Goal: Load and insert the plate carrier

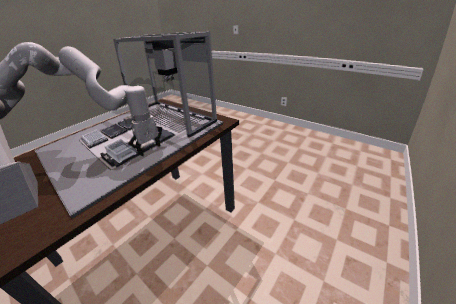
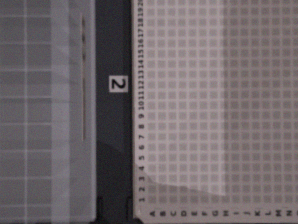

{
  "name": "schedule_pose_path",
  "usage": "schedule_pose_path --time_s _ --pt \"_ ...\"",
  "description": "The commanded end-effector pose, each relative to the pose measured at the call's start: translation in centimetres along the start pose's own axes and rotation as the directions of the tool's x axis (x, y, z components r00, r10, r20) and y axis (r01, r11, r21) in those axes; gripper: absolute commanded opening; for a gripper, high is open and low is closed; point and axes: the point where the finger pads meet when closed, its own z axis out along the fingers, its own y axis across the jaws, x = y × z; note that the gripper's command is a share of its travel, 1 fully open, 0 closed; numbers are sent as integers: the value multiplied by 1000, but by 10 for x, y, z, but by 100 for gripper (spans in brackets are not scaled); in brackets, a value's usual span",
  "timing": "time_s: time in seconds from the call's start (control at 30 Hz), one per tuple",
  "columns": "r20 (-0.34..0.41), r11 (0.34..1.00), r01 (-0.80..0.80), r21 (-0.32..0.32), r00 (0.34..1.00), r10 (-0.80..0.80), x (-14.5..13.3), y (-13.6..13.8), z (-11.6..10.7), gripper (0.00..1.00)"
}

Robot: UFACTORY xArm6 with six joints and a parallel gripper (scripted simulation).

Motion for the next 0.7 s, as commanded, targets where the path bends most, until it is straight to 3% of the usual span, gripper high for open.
schedule_pose_path --time_s 0.0,0.67 --pt "2 1000 1 -4 1000 -1 1 2 -2 100" --pt "2 1000 1 -4 1000 -1 10 2 -2 100"
